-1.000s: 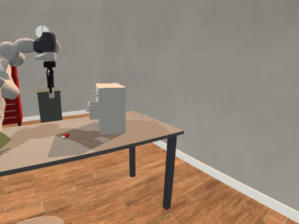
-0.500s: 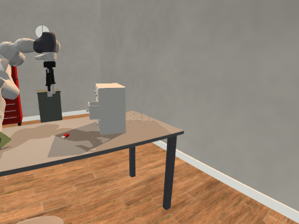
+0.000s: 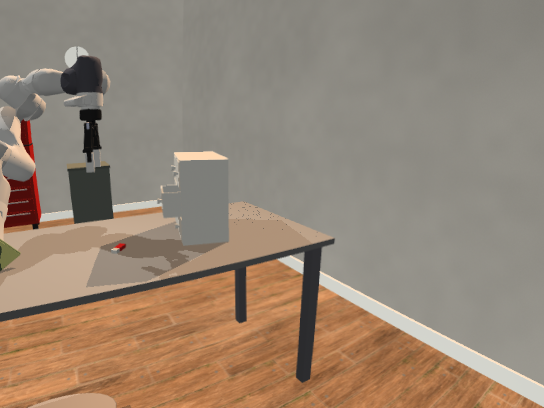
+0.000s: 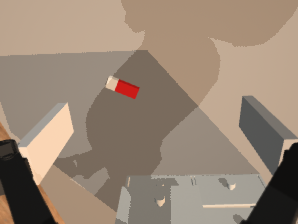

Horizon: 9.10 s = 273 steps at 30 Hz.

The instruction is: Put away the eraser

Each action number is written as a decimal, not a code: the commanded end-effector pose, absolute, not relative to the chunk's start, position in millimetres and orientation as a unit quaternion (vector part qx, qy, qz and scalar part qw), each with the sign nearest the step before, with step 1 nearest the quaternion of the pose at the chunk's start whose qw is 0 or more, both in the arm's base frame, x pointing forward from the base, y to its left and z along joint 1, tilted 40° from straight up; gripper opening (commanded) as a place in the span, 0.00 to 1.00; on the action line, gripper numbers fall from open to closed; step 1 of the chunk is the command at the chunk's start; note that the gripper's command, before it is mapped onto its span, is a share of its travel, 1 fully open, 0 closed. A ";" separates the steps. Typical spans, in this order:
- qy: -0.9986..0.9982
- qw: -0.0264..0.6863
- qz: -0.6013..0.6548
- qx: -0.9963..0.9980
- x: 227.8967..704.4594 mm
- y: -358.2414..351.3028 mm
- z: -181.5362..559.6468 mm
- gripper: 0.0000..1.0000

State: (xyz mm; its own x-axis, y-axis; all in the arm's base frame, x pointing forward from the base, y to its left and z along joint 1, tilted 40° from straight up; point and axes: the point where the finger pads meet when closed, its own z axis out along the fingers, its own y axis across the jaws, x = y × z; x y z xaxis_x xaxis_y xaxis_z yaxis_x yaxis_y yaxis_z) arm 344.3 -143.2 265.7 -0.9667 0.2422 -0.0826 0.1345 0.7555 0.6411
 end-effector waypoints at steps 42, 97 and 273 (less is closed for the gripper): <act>0.935 0.087 0.335 0.075 332.1 -181.3 312.8 1.00; 0.872 0.227 0.261 -0.348 374.3 -192.8 315.4 1.00; 0.185 0.272 -0.336 -0.882 591.3 -183.2 252.5 1.00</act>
